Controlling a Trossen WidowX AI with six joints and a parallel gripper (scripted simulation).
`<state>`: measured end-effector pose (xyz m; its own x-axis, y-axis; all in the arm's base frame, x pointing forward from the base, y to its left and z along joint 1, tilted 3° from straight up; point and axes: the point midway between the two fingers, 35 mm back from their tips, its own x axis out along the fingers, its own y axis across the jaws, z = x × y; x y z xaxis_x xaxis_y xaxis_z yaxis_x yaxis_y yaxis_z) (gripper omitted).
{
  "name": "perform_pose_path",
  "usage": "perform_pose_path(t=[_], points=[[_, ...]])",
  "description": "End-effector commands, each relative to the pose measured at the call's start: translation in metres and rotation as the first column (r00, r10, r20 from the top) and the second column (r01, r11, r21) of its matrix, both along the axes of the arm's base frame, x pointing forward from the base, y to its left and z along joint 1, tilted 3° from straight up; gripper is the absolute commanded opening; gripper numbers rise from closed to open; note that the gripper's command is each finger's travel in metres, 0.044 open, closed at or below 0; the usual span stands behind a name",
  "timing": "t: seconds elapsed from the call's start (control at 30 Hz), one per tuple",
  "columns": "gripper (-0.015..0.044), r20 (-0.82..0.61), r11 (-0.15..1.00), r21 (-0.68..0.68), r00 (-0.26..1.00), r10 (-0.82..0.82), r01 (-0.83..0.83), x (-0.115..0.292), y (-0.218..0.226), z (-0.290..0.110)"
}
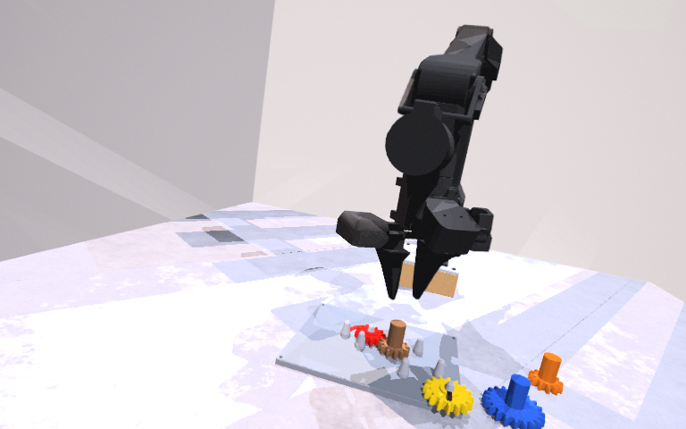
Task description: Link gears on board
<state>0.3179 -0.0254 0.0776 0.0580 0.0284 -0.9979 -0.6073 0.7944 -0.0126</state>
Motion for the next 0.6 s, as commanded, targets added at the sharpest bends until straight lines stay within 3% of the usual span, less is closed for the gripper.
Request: perform_pose_path(t=[0.0,0.13,0.27,0.43,0.57], points=[[0.0219,-0.005,0.995,0.006,0.995,-0.099,0.099,0.005,0.009,-0.001],[0.0324,-0.017,0.918,0.022,0.919,-0.395,0.395,0.019,0.036,0.002],[0.0429,-0.034,0.755,0.035,0.756,-0.654,0.654,0.030,0.065,0.003],[0.0440,-0.062,0.454,0.043,0.456,-0.888,0.890,0.039,0.105,0.005],[0.0440,-0.082,0.222,0.042,0.224,-0.971,0.974,0.042,0.131,0.005]])
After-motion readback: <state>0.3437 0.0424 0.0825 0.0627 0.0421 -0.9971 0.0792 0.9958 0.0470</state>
